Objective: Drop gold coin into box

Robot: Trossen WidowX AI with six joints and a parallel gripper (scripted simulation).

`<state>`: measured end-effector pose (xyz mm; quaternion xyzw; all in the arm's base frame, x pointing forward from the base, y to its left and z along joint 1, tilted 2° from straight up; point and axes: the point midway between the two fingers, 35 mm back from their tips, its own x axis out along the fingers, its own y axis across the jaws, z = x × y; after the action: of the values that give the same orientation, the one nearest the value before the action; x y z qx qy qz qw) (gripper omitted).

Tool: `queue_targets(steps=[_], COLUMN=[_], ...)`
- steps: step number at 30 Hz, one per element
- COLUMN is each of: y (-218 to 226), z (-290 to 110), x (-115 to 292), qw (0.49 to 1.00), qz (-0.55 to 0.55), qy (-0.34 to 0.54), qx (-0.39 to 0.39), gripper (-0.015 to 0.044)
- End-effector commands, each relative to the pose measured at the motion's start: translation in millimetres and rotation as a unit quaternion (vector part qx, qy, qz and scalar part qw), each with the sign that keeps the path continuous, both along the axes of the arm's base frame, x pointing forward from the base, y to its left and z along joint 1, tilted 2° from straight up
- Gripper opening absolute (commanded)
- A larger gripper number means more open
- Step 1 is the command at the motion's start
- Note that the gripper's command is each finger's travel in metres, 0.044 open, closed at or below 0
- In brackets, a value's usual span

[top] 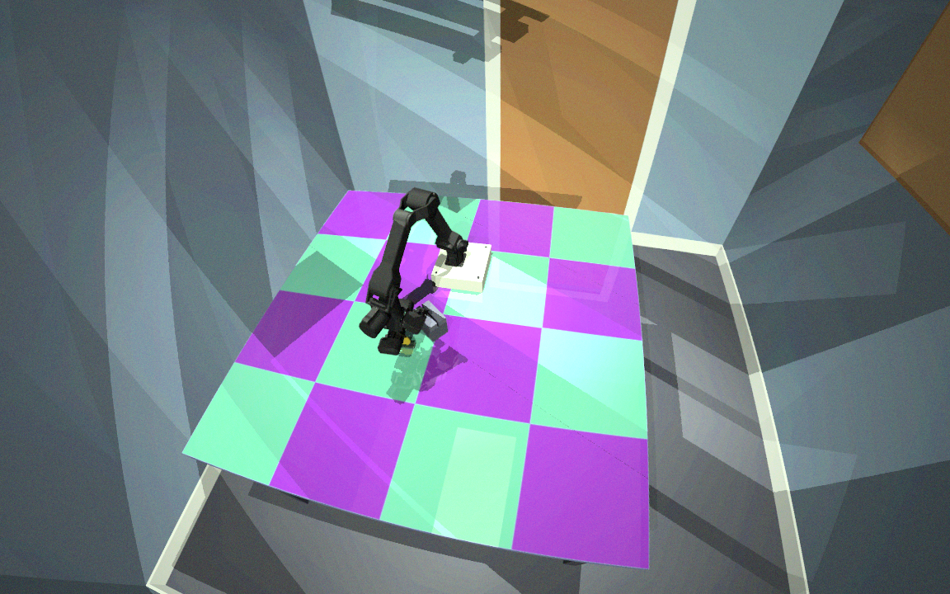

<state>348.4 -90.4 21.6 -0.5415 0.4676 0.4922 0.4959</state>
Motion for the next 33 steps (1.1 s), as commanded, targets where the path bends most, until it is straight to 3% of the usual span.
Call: queue_targets(steps=[1,5,11,21,33], y=[1,1,1,1,0], z=[-7,-11,-11,-9,20], x=[-1,-1,-1,-1,0], qw=[1.0,1.0,1.0,1.0,1.0], qz=[0.002,0.002,0.002,0.002,0.002], qy=[0.002,0.002,0.002,0.002,0.002], qx=[0.001,0.001,0.001,0.001,0.001], gripper=[0.0161,0.0161,0.0003,0.0,0.0])
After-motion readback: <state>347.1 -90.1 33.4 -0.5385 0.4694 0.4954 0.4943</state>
